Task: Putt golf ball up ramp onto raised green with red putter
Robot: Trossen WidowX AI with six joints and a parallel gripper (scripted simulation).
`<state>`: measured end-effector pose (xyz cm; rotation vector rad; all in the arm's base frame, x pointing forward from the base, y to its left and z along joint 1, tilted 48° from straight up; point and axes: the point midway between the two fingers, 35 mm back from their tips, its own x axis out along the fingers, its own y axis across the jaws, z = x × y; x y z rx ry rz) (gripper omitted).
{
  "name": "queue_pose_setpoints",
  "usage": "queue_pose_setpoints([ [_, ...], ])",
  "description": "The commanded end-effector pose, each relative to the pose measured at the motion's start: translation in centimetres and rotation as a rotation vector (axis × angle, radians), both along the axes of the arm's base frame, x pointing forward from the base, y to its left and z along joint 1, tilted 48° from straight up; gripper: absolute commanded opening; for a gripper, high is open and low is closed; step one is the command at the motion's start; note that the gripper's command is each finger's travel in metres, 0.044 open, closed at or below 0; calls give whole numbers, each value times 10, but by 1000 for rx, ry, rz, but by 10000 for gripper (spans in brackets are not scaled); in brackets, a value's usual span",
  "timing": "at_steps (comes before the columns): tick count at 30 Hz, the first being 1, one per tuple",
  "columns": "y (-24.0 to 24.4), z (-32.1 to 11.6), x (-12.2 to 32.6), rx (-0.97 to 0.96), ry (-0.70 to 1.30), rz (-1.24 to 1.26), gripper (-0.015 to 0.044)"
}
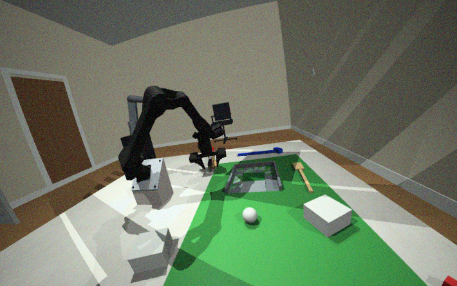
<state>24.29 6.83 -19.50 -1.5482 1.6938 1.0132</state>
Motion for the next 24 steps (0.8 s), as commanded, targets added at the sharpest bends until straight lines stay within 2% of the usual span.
queue_pose_setpoints([
  [1,0,0,0,0,-1,0,230],
  [8,0,0,0,0,-1,0,46],
  [15,2,1,1,1,-1,0,0],
  [24,47,40,10,6,1,0,0],
])
